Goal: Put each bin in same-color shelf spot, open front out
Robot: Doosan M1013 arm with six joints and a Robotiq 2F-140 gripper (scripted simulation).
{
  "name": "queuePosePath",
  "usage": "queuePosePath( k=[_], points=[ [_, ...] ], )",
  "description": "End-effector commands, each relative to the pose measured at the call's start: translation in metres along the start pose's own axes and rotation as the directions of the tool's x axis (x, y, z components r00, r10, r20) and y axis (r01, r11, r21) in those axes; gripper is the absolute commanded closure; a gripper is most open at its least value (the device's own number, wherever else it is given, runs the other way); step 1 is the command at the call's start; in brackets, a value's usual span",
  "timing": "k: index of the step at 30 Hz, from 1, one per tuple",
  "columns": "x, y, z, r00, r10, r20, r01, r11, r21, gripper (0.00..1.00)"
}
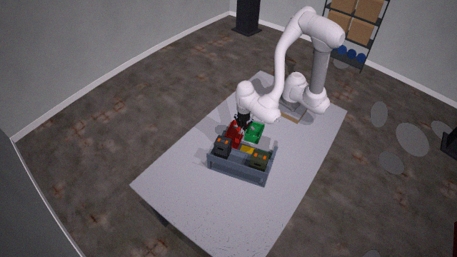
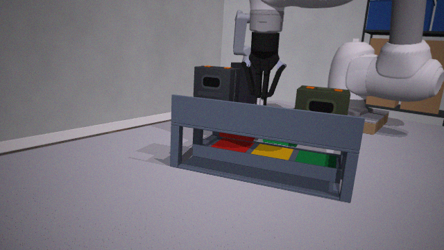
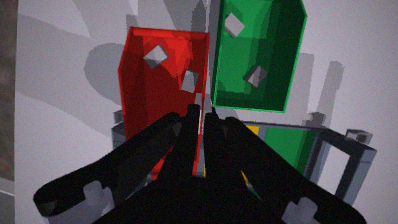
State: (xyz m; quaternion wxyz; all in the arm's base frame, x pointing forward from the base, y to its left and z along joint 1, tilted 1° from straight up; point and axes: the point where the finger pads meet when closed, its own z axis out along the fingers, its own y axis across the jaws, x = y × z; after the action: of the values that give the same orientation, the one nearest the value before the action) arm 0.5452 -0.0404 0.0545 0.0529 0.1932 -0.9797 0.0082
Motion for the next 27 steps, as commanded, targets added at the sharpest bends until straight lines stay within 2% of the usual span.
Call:
queuePosePath(
  k=[1,27],
  points=[
    [-0.003,0.000,0.000,1.000,0.000,0.000,0.000,1.000,0.000,0.90],
    [-0.029,0.000,-0.003,1.000,0.000,0.000,0.000,1.000,0.000,0.90]
  ],
)
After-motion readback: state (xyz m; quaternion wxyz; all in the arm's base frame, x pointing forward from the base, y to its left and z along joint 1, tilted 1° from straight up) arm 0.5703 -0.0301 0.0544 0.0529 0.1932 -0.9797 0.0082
